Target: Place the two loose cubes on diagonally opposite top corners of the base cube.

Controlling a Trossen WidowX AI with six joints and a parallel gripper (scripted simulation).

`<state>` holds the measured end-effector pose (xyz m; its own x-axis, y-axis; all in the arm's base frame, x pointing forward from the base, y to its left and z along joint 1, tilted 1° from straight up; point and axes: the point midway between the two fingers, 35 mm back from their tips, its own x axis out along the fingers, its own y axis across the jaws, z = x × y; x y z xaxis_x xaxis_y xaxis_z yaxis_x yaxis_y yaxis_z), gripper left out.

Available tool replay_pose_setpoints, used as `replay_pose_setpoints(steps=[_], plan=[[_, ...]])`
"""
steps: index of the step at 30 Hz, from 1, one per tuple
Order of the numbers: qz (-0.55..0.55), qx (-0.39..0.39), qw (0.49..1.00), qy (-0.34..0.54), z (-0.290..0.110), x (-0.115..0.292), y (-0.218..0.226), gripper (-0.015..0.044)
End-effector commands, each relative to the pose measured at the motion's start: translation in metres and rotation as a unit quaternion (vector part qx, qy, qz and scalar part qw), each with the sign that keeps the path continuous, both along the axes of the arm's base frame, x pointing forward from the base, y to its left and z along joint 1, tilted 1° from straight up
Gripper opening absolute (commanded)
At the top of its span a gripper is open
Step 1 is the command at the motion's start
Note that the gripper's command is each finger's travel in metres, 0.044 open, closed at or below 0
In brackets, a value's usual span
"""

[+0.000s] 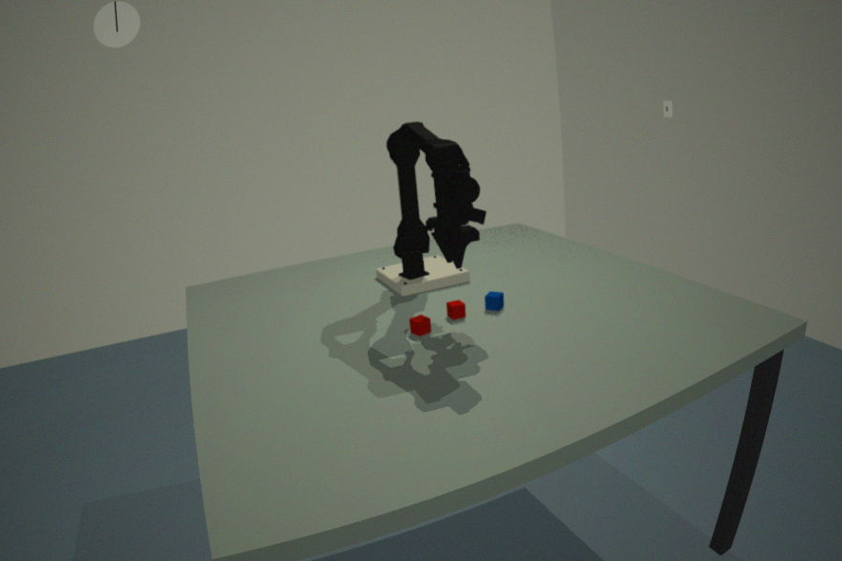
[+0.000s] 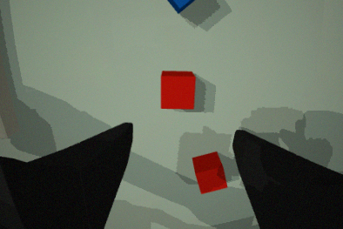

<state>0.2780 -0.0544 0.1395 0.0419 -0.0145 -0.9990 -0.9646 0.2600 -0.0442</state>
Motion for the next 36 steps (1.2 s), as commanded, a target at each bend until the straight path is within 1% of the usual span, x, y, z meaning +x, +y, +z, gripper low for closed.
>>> replay_pose_setpoints(steps=[1,5,11,13,17,21,26,36], plan=[[0.028,-0.007,1.0,0.009,0.001,0.001,-0.002,0.0265],[0.028,-0.007,1.0,0.009,-0.004,0.001,-0.003,0.0265],[0.028,-0.007,1.0,0.009,-0.05,0.003,-0.004,0.0265],[0.028,-0.007,1.0,0.009,-0.06,0.002,-0.004,0.0265],[0.028,-0.007,1.0,0.009,-0.064,0.002,-0.004,0.0265],[0.028,-0.007,1.0,0.009,-0.076,0.003,-0.004,0.0265],[0.028,-0.007,1.0,0.009,-0.077,0.003,-0.004,0.0265],[0.028,-0.007,1.0,0.009,-0.093,0.003,-0.005,0.0265]])
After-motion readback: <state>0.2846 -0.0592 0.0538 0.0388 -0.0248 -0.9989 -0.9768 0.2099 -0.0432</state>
